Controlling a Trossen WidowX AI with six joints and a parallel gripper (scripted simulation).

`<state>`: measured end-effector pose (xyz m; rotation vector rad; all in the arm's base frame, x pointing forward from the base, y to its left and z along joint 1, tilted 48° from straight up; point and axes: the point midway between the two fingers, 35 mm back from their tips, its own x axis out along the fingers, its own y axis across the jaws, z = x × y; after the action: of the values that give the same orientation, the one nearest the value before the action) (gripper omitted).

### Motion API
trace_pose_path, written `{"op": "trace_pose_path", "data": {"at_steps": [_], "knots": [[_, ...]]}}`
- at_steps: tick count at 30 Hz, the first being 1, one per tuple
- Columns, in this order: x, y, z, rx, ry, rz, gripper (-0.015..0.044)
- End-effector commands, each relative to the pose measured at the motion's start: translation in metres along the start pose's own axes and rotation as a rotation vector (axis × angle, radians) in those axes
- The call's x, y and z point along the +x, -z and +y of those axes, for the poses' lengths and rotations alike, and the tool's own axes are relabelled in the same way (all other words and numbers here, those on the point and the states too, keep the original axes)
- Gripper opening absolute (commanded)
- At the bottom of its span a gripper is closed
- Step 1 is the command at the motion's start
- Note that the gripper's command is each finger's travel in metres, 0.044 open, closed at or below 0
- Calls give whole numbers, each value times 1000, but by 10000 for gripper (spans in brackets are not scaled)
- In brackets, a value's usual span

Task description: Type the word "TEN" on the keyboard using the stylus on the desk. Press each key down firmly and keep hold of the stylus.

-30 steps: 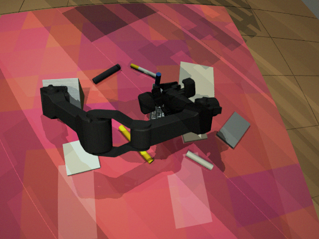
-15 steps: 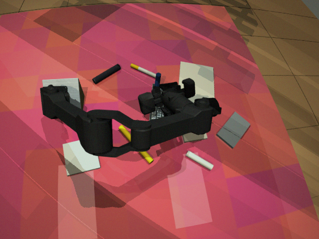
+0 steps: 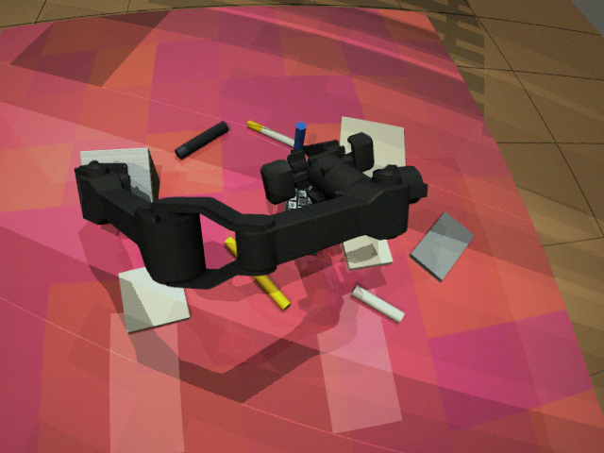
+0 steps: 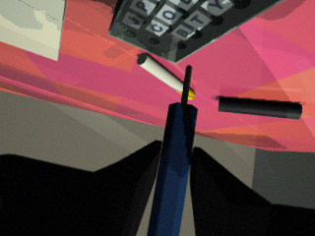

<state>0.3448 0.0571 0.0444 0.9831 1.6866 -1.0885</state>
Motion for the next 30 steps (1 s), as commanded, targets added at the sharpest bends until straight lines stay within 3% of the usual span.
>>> {"op": "trace_pose_path", "data": {"at_steps": [1, 11, 18, 30], "knots": [[-3, -1, 0, 32, -42, -4, 64], [-22, -2, 5, 172, -271, -12, 0], [-37, -2, 6, 263, -428, 3, 0], [-38, -2, 6, 271, -443, 5, 0]]}}
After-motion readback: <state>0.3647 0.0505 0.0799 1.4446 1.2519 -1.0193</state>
